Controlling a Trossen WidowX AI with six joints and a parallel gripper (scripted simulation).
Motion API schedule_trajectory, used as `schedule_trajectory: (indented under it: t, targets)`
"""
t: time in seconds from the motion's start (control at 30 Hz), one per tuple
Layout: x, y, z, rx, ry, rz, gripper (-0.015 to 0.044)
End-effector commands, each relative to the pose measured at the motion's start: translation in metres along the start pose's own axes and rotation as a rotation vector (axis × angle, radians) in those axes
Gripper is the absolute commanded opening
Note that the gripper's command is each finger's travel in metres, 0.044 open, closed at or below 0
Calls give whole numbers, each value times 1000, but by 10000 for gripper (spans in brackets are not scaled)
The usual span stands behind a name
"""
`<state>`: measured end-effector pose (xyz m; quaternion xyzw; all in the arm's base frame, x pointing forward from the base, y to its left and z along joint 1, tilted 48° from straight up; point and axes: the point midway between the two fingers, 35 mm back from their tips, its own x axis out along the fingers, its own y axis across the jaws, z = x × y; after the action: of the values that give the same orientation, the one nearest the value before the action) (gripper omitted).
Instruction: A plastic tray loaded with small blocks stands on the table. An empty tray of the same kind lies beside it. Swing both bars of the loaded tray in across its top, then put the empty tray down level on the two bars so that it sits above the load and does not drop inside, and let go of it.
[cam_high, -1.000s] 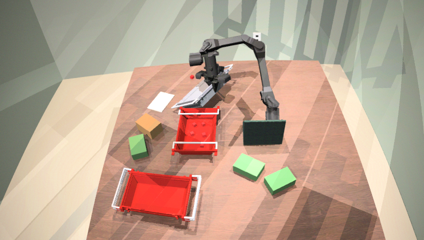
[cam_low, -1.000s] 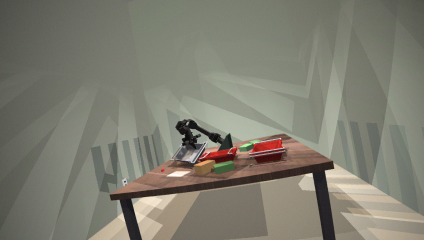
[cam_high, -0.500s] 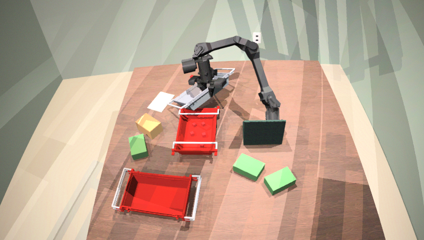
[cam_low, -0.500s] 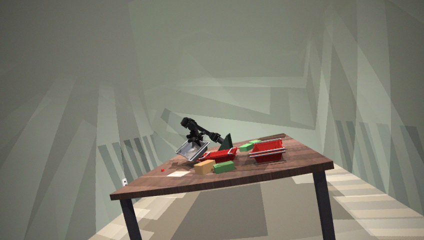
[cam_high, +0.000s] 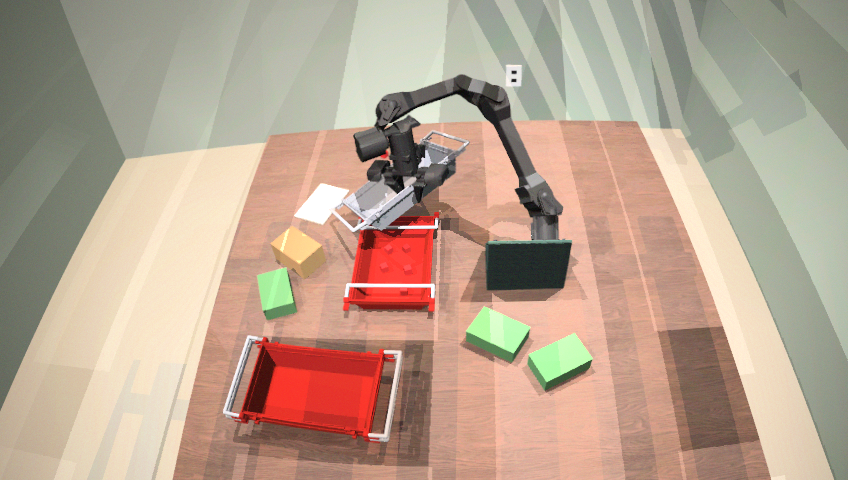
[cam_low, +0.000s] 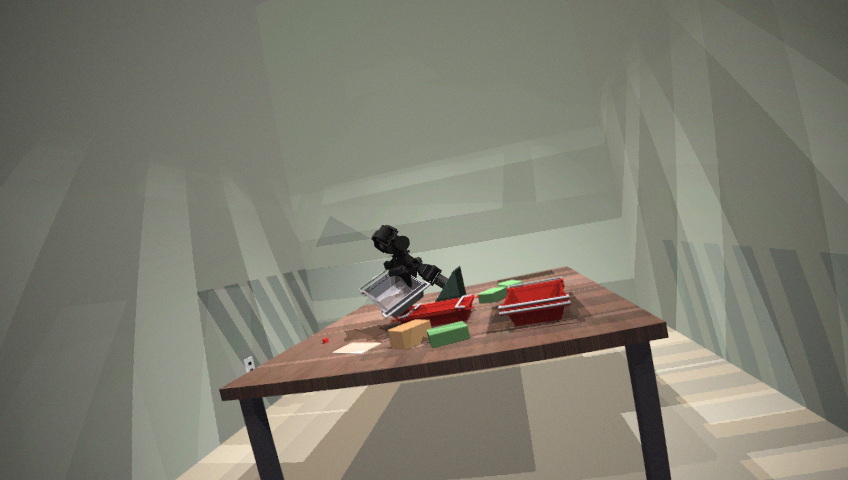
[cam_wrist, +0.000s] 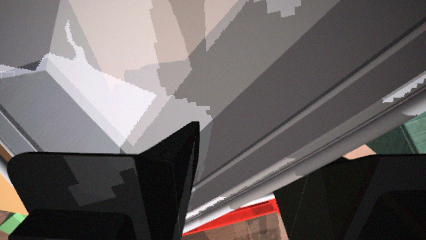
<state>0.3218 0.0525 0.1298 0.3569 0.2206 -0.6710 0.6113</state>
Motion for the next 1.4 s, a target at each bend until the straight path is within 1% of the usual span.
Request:
schedule_trajectory:
  t: [0.0, 0.5, 1.37]
  targets:
    - [-12, -10, -35, -104, 1, 31, 0]
    - [-25, -34, -91, -234, -82, 110, 0]
    - [-25, -34, -92, -235, -83, 111, 0]
